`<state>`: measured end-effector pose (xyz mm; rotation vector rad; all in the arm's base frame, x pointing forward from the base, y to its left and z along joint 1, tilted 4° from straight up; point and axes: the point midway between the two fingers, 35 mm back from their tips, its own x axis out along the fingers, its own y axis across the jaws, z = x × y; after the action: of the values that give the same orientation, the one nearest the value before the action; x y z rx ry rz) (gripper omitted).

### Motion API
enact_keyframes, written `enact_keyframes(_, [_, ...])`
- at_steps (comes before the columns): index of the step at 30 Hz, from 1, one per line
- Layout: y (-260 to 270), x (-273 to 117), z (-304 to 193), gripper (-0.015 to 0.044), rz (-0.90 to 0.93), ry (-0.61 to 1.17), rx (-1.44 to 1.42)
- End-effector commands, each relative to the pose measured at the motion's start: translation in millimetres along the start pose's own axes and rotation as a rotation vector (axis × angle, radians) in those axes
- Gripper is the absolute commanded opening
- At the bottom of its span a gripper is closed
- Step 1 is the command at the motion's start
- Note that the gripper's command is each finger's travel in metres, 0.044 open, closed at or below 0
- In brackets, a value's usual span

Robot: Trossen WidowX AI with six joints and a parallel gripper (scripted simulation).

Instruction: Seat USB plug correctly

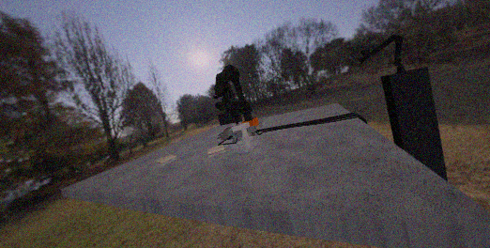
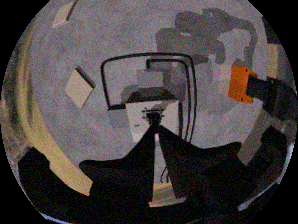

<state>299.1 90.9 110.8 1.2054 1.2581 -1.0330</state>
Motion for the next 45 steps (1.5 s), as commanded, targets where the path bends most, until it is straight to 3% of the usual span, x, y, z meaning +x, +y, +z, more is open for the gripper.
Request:
enact_keyframes(1, [0.3,1.0,-0.4,0.0000,0.001,0.004,-0.005])
enact_keyframes(45, [0.3,6.2,0.1,0.0000,0.001,0.004,-0.005])
